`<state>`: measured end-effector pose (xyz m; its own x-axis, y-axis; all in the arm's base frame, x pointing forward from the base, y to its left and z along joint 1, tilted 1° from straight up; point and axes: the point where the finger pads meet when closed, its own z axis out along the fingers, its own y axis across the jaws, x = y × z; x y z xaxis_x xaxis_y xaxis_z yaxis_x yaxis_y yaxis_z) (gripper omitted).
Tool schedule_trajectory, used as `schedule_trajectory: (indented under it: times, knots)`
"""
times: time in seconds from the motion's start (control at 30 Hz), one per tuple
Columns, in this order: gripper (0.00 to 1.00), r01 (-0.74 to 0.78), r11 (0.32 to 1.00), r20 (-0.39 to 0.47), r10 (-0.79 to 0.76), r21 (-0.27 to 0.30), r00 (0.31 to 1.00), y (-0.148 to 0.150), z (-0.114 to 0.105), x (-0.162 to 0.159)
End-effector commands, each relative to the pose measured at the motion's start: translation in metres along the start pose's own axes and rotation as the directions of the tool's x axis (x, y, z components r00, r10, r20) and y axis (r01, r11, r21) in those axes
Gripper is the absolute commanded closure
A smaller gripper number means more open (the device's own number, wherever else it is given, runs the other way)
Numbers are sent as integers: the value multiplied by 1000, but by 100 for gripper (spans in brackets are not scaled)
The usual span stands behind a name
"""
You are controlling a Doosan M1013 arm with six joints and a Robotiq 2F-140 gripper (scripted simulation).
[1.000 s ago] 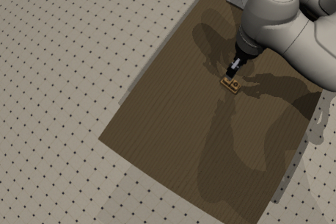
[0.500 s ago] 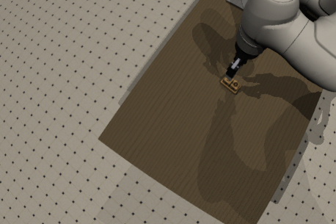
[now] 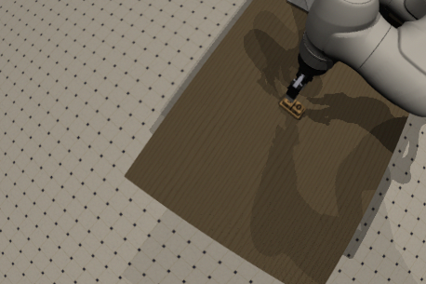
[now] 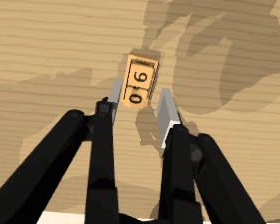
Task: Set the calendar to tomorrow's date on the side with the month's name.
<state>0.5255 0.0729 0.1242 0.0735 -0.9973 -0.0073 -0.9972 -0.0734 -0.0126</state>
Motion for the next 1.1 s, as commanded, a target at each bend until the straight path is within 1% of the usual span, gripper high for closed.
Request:
schedule_trajectory:
  times: [0.0,0.23,0.7,0.77,1.07]
  knots:
    - [72,0,1000,0,0,0,1000,0,2,0]
    - [72,0,1000,0,0,0,1000,0,7,0]
    - [72,0,1000,0,0,0,1000,0,28,0]
    - [72,0,1000,0,0,0,1000,0,28,0]
    - [72,0,1000,0,0,0,1000,0,41,0]
